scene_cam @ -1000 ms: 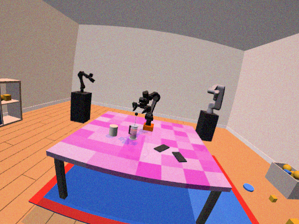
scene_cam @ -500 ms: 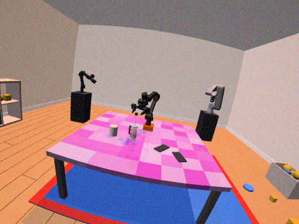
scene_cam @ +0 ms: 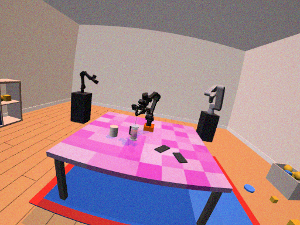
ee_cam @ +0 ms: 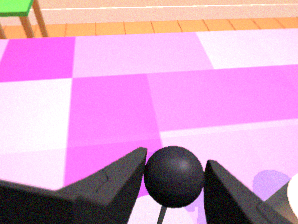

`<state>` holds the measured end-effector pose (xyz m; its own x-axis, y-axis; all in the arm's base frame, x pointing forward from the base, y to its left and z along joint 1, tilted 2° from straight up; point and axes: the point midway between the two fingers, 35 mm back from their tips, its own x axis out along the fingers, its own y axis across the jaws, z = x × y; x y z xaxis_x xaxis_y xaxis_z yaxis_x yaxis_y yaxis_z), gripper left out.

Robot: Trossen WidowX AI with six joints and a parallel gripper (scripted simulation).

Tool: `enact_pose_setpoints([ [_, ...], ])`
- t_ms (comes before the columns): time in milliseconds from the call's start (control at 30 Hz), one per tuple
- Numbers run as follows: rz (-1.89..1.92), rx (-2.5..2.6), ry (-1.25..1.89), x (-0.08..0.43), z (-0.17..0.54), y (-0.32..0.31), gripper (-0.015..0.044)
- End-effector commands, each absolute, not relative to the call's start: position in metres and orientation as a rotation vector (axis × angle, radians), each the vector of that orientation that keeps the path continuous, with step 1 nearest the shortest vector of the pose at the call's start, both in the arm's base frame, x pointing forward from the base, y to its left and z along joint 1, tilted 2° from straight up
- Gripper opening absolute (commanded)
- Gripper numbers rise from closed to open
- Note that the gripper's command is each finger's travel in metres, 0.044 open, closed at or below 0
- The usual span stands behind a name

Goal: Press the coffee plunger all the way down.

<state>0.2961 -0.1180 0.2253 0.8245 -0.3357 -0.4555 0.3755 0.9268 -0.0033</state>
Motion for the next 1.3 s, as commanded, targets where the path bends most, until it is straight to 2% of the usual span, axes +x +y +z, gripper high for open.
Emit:
enact_pose_setpoints([
  [0, -0.380, 0.084, 0.469, 0.296, 0.225, -0.118, 0.0113],
  [1267, -0.380, 0.084, 0.468, 0.308, 0.170, -0.123, 0.0113],
])
